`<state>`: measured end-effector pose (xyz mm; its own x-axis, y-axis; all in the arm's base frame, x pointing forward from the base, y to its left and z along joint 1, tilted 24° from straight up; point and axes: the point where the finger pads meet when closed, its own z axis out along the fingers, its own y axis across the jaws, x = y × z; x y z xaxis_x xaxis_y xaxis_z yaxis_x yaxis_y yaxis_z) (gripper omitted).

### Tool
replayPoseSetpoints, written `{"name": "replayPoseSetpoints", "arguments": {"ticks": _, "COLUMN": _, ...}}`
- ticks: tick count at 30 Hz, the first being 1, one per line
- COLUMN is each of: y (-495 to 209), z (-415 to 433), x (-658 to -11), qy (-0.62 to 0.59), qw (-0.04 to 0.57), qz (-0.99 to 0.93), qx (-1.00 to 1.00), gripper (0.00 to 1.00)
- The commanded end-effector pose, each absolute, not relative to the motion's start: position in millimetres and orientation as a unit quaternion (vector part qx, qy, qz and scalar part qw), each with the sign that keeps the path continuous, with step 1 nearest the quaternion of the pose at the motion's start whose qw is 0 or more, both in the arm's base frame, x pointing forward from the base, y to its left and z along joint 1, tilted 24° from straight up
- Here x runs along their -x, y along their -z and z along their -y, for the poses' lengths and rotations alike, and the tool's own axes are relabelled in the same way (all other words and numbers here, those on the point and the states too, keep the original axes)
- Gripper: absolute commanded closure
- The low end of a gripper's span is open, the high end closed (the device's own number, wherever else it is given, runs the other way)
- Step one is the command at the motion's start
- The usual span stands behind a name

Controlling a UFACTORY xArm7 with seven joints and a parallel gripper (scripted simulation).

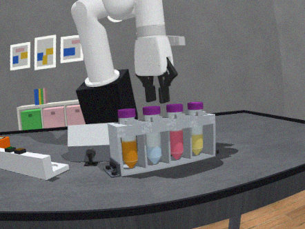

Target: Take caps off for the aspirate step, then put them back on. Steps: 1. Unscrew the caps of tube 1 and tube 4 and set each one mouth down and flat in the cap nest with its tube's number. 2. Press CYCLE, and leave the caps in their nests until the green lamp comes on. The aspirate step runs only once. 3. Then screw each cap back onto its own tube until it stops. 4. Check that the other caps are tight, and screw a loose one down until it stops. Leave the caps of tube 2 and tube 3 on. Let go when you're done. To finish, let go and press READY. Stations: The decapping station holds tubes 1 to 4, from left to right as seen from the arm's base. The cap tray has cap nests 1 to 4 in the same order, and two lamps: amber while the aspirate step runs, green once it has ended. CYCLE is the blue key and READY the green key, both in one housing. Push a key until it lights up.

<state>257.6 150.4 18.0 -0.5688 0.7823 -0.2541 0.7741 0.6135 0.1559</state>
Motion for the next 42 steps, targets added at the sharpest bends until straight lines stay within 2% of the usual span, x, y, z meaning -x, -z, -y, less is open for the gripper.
{"name": "replayPoseSetpoints", "arguments": {"ticks": 1, "y": -29.4, "z": -143.9, "x": -270.5, "qy": -0.018, "qw": 0.155, "qz": -0.878, "qx": -0.452, "gripper": 0.54}}
{"name": "replayPoseSetpoints", "arguments": {"ticks": 42, "y": -98.8, "z": -69.9, "x": -335.9, "qy": -0.036, "qw": 0.182, "qz": -0.83, "qx": -0.526, "gripper": 0.54}}
